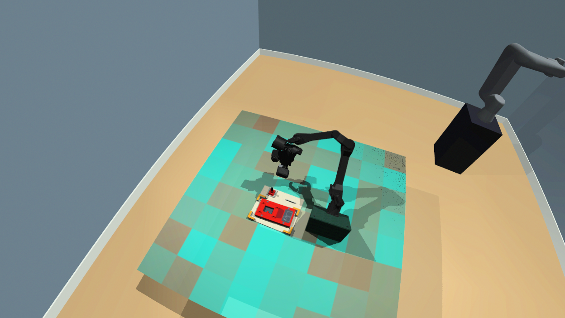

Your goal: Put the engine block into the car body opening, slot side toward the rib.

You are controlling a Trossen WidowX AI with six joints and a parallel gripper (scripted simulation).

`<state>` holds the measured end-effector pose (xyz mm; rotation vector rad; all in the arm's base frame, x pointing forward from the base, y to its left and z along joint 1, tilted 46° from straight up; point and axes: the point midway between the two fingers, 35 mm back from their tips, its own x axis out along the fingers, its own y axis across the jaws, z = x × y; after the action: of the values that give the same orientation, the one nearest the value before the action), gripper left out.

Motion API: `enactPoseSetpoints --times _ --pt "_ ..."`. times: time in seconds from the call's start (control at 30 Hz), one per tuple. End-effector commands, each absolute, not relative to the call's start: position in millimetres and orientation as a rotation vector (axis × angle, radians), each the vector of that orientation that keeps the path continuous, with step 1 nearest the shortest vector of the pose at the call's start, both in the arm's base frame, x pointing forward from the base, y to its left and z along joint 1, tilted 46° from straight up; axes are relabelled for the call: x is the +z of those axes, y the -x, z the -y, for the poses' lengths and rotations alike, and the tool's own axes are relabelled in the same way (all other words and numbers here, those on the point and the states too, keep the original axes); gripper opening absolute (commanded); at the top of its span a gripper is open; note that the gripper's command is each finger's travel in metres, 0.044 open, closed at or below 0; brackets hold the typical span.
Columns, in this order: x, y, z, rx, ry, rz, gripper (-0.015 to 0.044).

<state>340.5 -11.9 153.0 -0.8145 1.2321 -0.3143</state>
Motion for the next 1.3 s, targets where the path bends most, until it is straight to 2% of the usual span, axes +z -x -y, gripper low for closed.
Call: enactPoseSetpoints --times 0.0,0.53,1.27 --pt "152.8 -334.5 14.9 -0.241 0.828 -1.084 0.0" --pt "149.0 -322.3 24.3 -0.051 0.849 -0.647 0.0" --pt "127.8 -322.4 45.2 -0.005 0.849 -0.543 0.0"
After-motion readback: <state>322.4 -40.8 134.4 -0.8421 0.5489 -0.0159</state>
